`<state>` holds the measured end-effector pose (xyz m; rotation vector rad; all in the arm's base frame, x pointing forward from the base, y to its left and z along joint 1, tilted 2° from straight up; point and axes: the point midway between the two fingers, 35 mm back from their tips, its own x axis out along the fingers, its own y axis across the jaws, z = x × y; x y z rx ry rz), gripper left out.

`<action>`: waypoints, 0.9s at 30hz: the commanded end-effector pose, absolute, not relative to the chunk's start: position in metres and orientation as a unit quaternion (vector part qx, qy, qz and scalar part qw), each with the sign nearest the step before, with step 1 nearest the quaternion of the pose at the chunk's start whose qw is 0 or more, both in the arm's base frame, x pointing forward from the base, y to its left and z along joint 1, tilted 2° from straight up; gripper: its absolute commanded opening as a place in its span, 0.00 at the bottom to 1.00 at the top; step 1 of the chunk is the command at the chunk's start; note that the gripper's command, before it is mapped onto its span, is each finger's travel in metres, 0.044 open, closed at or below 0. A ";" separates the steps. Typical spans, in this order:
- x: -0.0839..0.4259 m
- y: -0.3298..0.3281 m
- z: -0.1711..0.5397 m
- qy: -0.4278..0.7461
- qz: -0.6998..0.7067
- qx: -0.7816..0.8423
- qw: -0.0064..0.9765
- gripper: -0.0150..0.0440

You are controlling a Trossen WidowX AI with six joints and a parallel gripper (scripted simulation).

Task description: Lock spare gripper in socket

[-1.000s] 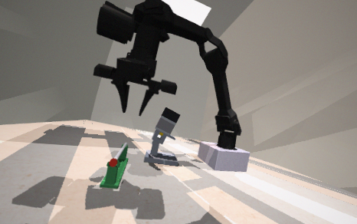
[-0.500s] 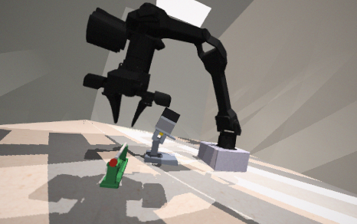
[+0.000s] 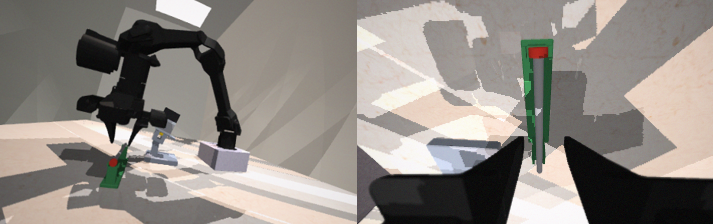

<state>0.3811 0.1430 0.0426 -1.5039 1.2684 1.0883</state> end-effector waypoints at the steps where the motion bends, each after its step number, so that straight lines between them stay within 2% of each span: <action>1: 0.380 0.142 0.032 0.512 0.437 -0.603 0.427 0.56; 27: 0.381 0.142 -0.007 0.512 0.437 -0.603 0.427 0.56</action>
